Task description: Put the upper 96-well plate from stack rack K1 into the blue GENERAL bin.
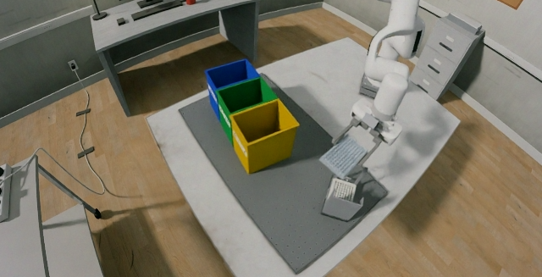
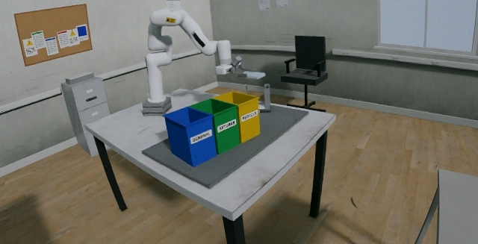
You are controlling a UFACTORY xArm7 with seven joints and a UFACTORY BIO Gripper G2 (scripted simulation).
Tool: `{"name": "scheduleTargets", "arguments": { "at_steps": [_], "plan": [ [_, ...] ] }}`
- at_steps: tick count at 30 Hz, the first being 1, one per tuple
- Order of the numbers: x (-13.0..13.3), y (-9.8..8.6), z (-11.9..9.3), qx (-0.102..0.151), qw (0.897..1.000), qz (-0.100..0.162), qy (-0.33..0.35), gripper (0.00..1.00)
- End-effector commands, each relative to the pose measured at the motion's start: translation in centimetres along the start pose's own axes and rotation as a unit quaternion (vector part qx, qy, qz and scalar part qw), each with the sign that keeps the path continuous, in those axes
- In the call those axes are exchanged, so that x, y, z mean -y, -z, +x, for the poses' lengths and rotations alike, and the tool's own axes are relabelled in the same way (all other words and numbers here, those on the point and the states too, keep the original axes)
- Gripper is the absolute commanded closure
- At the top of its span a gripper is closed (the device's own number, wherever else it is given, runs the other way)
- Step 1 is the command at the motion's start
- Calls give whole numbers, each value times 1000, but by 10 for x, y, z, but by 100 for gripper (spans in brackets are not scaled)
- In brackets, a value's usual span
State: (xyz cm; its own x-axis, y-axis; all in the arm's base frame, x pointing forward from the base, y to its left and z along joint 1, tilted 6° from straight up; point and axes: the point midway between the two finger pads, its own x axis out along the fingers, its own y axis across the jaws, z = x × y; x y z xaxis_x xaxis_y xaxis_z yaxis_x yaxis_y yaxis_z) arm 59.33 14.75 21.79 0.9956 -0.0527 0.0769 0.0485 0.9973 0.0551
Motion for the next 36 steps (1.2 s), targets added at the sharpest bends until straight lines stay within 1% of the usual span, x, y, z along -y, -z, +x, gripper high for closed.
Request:
{"name": "scheduleTargets", "arguments": {
  "at_steps": [1, 3, 18, 20, 35, 36],
  "plan": [
    [20, -1, 2, 7, 994, -6, 112, 100],
    [20, -1, 2, 7, 994, -6, 112, 100],
    [70, 0, 3, 7, 994, -6, 112, 100],
    [70, 0, 3, 7, 994, -6, 112, 100],
    [120, 1, 4, 7, 994, -6, 112, 100],
    [120, 1, 4, 7, 994, -6, 112, 100]
  ]
}}
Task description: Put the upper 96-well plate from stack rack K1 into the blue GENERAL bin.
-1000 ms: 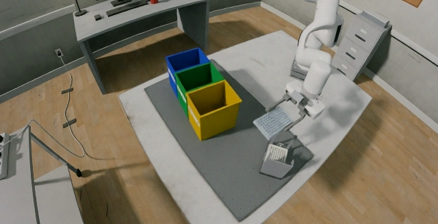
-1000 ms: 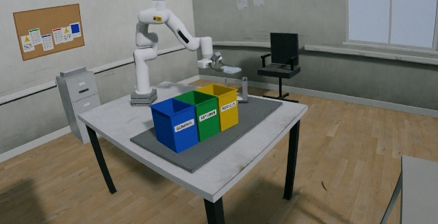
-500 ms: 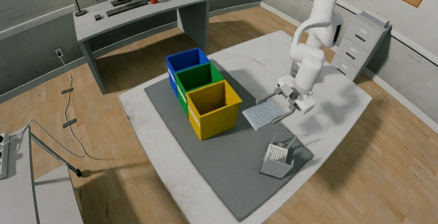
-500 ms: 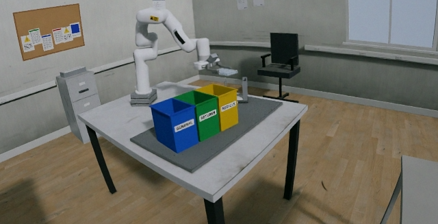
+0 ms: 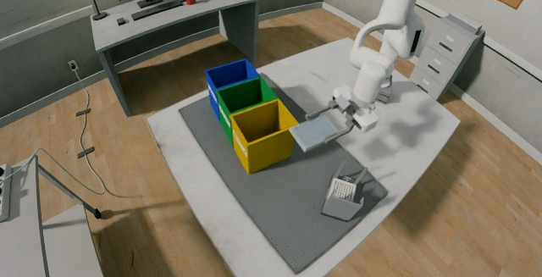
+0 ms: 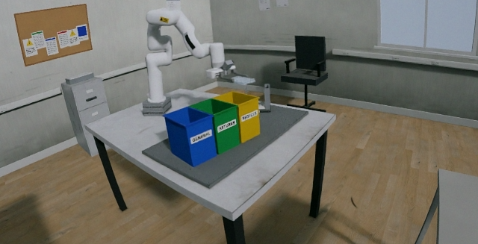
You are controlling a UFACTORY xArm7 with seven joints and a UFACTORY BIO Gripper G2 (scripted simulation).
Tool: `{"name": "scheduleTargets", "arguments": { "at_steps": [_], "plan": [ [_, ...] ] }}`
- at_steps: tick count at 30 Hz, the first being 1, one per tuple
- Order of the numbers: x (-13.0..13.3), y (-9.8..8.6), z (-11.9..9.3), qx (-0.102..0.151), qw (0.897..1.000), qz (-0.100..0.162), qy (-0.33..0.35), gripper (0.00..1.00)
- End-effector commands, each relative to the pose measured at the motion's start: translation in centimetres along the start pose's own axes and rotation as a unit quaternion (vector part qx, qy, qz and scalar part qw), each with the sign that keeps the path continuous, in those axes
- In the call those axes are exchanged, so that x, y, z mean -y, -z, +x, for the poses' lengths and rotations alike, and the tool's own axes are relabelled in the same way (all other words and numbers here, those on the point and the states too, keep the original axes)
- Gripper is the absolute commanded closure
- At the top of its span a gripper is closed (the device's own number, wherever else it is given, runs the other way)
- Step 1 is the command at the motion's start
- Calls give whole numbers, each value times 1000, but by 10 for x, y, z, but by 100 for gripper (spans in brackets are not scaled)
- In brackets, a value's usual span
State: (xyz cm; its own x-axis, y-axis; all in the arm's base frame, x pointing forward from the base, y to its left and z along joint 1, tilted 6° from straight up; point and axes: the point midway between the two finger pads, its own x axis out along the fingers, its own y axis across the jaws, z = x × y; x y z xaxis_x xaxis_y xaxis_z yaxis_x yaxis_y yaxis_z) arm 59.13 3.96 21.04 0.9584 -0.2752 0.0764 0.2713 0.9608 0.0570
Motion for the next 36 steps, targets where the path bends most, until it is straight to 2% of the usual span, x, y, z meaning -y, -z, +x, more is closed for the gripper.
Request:
{"name": "scheduleTargets", "arguments": {
  "at_steps": [1, 16, 36],
  "plan": [
    [12, -1, 4, 1, 1000, 1, -1, 100],
    [60, 1, 16, 1, 1000, 1, -1, 100],
    [112, 3, 28, 1, 1000, 1, -1, 100]
  ]
}}
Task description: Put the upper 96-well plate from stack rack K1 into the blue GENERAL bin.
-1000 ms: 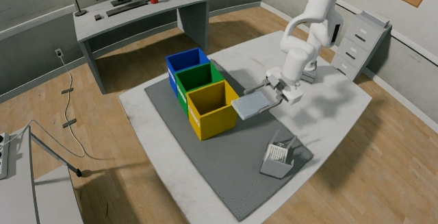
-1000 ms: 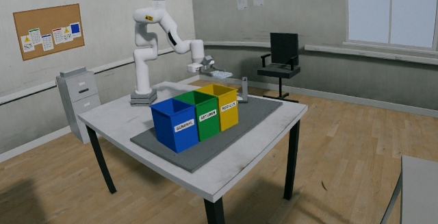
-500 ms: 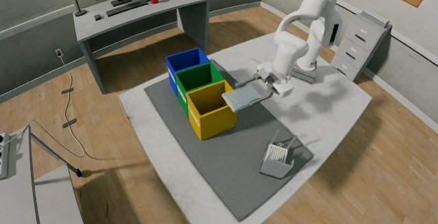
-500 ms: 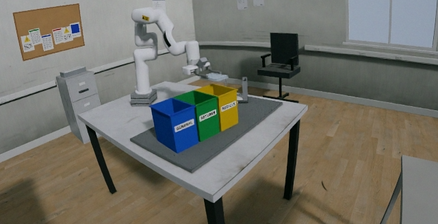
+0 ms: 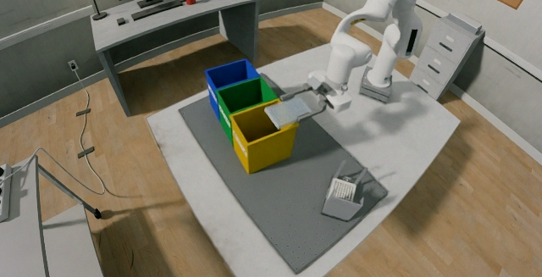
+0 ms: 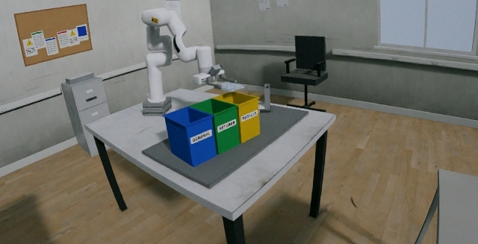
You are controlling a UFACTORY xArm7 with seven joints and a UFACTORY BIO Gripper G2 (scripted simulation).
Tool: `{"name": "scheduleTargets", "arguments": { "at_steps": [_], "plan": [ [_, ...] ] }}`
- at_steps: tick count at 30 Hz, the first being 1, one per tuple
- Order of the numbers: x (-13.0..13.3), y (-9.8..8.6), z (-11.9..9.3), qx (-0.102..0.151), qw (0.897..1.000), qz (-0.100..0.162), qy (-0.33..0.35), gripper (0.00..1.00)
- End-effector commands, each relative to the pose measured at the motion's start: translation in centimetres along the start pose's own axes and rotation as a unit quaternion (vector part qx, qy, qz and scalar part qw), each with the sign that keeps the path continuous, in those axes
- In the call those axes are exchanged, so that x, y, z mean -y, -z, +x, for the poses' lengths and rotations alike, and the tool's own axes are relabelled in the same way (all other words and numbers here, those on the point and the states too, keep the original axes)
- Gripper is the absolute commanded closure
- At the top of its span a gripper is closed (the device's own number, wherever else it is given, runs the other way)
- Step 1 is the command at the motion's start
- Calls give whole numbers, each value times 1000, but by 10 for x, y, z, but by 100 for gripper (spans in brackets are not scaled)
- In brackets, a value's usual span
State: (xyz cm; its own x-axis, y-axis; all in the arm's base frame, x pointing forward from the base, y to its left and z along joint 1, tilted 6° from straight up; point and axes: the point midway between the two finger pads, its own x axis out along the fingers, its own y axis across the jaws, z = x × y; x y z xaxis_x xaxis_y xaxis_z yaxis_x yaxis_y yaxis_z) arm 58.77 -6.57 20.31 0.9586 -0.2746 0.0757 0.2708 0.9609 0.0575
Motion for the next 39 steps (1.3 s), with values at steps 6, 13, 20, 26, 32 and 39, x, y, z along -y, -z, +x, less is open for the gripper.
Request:
{"name": "scheduleTargets", "arguments": {
  "at_steps": [6, 13, 20, 26, 32, 39],
  "plan": [
    [29, 0, 8, 1, 1000, 1, -1, 100],
    [52, 1, 14, 1, 1000, 1, -1, 100],
    [68, 1, 18, 1, 1000, 1, -1, 100],
    [87, 2, 23, 1, 1000, 1, -1, 100],
    [103, 2, 27, 1, 1000, 1, -1, 100],
    [123, 3, 31, 1, 1000, 1, -1, 100]
  ]
}}
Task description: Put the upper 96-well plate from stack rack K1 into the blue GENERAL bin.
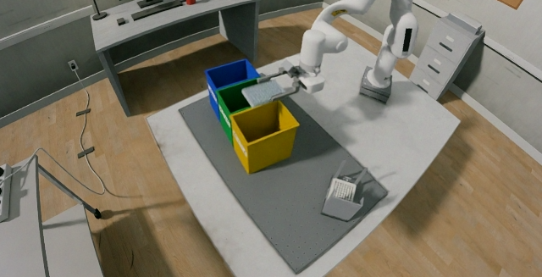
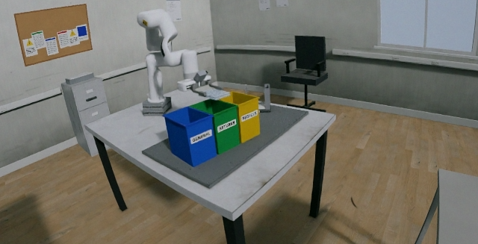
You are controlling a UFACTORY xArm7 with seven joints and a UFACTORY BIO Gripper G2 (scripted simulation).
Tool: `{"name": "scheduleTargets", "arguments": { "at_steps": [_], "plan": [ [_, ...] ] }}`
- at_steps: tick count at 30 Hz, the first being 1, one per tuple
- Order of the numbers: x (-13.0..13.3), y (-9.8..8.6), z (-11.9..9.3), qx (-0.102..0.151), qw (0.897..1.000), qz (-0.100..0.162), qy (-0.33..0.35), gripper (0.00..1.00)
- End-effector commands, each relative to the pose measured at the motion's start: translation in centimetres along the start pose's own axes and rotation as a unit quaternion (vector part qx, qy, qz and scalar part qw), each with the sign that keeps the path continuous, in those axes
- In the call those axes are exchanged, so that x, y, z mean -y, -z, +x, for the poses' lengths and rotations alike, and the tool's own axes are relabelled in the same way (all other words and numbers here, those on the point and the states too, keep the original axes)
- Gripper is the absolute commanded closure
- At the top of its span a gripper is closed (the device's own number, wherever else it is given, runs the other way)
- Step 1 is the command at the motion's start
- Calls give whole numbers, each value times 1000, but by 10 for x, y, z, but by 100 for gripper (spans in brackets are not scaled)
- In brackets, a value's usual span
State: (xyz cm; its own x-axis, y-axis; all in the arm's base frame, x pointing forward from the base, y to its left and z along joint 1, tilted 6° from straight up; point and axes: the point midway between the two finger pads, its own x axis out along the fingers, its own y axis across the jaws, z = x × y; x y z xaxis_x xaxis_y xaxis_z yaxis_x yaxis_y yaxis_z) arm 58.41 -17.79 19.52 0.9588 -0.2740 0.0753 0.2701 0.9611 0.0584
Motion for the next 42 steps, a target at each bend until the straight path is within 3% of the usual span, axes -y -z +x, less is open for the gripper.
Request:
{"name": "scheduleTargets", "arguments": {
  "at_steps": [1, 42],
  "plan": [
    [17, -1, 5, 1, 1000, 0, 0, 100],
    [137, 3, 35, 1, 1000, 0, 0, 100]
  ]
}}
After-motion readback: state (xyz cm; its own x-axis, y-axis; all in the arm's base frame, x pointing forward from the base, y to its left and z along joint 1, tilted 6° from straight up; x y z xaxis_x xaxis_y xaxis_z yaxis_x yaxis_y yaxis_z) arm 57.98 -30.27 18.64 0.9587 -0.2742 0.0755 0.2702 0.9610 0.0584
